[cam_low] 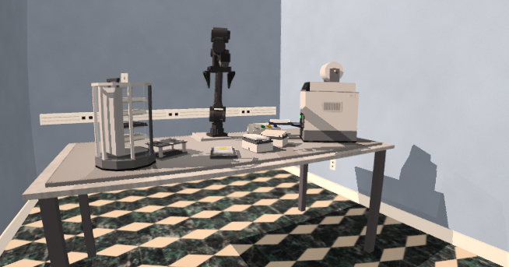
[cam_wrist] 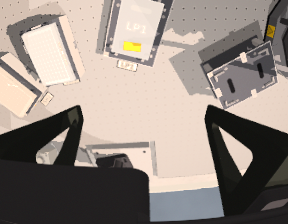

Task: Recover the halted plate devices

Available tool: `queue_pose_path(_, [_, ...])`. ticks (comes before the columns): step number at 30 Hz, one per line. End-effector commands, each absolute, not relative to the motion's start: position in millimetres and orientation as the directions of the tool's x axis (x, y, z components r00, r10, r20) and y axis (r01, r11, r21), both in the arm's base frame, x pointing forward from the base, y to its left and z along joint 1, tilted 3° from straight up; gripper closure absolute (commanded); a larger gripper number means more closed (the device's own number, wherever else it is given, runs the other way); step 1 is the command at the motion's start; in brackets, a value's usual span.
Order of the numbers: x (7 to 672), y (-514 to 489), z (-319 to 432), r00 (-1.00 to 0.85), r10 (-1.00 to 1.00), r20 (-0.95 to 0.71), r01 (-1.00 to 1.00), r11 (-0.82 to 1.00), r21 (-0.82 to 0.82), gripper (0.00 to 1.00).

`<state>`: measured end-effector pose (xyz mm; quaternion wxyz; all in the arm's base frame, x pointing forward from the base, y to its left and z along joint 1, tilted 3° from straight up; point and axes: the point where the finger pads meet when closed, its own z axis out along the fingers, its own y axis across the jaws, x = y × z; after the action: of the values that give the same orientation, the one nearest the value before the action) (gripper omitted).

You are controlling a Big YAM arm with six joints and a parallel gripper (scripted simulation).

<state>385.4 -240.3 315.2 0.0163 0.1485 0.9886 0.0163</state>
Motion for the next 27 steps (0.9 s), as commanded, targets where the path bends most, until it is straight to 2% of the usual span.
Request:
queue_pose_path(1, [390.1, -223.9, 324.7, -0.954, 0.296, -0.055, 0.294, 0.955, 0.027, 0.00])
queue_pose_path(27, [418.7, -153.3, 323.6, -0.954, 0.296, -0.045, 0.295, 0.955, 0.033, 0.00])
